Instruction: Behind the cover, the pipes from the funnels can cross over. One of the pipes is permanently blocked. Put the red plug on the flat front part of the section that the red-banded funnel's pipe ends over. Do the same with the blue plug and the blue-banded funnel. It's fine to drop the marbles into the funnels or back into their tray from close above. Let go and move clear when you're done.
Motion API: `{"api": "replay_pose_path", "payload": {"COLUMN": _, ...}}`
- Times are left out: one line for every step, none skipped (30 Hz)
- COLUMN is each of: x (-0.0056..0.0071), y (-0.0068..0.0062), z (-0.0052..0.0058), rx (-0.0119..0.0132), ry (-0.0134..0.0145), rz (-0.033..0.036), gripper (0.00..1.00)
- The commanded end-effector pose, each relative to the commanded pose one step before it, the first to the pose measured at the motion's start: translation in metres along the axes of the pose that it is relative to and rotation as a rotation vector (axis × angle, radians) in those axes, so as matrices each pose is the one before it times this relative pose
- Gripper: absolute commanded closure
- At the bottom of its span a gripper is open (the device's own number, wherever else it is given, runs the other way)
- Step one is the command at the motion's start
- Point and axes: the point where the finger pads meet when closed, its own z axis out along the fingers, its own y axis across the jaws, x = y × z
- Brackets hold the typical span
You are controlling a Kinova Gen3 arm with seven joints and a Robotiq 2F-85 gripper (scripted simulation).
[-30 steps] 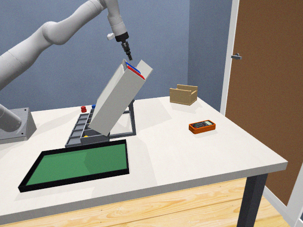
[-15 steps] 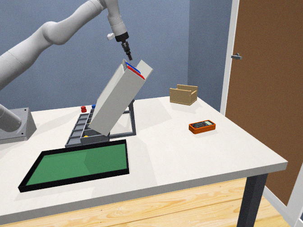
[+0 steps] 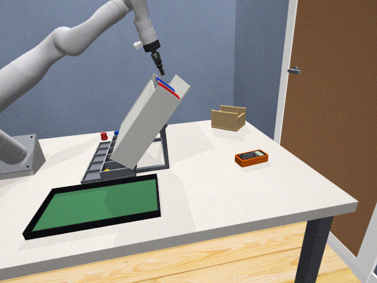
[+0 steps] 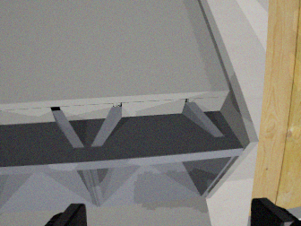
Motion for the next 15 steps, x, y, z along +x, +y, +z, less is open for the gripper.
{"api": "replay_pose_path", "payload": {"x": -0.00051, "y": 0.00030, "z": -0.00173, "rx": -0.00151, "ry": -0.00254, "rz": 0.00007, "gripper": 0.00}}
{"api": "replay_pose_path", "payload": {"x": 0.00000, "y": 0.00000, "z": 0.00000, "rx": 0.00000, "ry": 0.00000, "rz": 0.00000, "gripper": 0.00}}
{"api": "replay_pose_path", "payload": {"x": 0.00000, "y": 0.00000, "z": 0.00000, "rx": 0.00000, "ry": 0.00000, "rz": 0.00000, "gripper": 0.00}}
{"api": "replay_pose_path", "payload": {"x": 0.00000, "y": 0.00000, "z": 0.00000, "rx": 0.00000, "ry": 0.00000, "rz": 0.00000, "gripper": 0.00}}
{"api": "replay_pose_path", "payload": {"x": 0.00000, "y": 0.00000, "z": 0.00000, "rx": 0.00000, "ry": 0.00000, "rz": 0.00000, "gripper": 0.00}}
{"api": "replay_pose_path", "payload": {"x": 0.00000, "y": 0.00000, "z": 0.00000, "rx": 0.00000, "ry": 0.00000, "rz": 0.00000, "gripper": 0.00}}
{"api": "replay_pose_path", "payload": {"x": -0.00872, "y": 0.00318, "z": -0.02641, "rx": 0.13035, "ry": 0.24681, "rz": -0.00870, "gripper": 0.00}}
{"api": "replay_pose_path", "payload": {"x": 0.00000, "y": 0.00000, "z": 0.00000, "rx": -0.00090, "ry": -0.00165, "rz": 0.00005, "gripper": 0.00}}
{"api": "replay_pose_path", "payload": {"x": 0.00000, "y": 0.00000, "z": 0.00000, "rx": -0.00209, "ry": -0.00384, "rz": 0.00008, "gripper": 0.00}}
{"api": "replay_pose_path", "payload": {"x": 0.00000, "y": 0.00000, "z": 0.00000, "rx": -0.00310, "ry": -0.00566, "rz": 0.00015, "gripper": 0.00}}
{"api": "replay_pose_path", "payload": {"x": 0.00000, "y": 0.00000, "z": 0.00000, "rx": -0.00261, "ry": -0.00473, "rz": 0.00015, "gripper": 0.00}}
{"api": "replay_pose_path", "payload": {"x": 0.00000, "y": 0.00000, "z": 0.00000, "rx": -0.00197, "ry": -0.00354, "rz": 0.00012, "gripper": 0.00}}
{"api": "replay_pose_path", "payload": {"x": 0.00000, "y": 0.00000, "z": 0.00000, "rx": -0.00142, "ry": -0.00254, "rz": 0.00009, "gripper": 0.00}}
{"api": "replay_pose_path", "payload": {"x": 0.00000, "y": 0.00000, "z": 0.00000, "rx": -0.00102, "ry": -0.00180, "rz": 0.00006, "gripper": 0.00}}
{"api": "replay_pose_path", "payload": {"x": 0.00000, "y": 0.00000, "z": 0.00000, "rx": -0.00072, "ry": -0.00126, "rz": 0.00004, "gripper": 0.00}}
